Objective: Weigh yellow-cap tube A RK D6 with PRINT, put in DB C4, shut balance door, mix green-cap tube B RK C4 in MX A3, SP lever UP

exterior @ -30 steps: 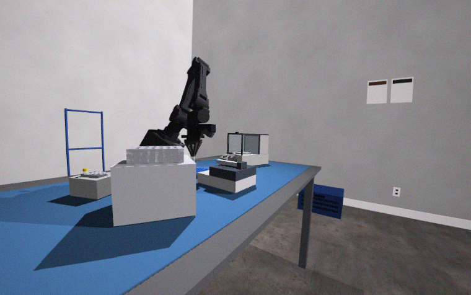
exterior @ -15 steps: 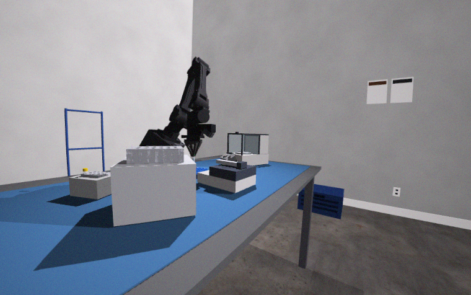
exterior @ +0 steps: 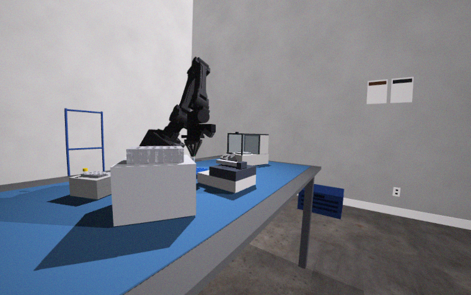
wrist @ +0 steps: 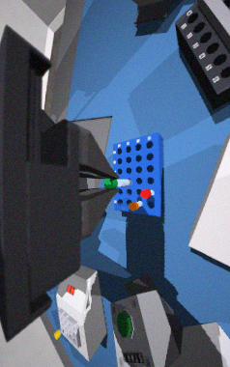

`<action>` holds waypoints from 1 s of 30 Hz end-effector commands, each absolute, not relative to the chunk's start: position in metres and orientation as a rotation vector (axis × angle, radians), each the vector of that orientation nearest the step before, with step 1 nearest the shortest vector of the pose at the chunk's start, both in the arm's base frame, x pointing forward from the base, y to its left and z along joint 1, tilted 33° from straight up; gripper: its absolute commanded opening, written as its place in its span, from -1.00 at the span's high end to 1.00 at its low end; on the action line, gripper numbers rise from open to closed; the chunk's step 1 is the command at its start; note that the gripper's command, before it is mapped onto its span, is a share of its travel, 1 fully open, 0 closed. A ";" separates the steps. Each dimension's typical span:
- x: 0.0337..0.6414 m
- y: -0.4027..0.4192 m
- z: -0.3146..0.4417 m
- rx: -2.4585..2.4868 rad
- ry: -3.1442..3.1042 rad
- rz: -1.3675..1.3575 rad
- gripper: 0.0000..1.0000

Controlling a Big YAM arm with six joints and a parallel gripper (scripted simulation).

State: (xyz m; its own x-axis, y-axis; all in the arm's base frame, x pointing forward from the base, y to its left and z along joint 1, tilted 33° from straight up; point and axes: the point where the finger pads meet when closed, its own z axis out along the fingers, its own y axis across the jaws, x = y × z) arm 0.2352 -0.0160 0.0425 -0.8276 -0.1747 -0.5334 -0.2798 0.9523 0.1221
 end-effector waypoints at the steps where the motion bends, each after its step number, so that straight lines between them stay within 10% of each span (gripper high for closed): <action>1: 0.240 -0.018 0.049 -0.332 2.553 0.254 0.82; 30: 0.234 -0.030 0.083 -0.331 2.527 0.226 0.82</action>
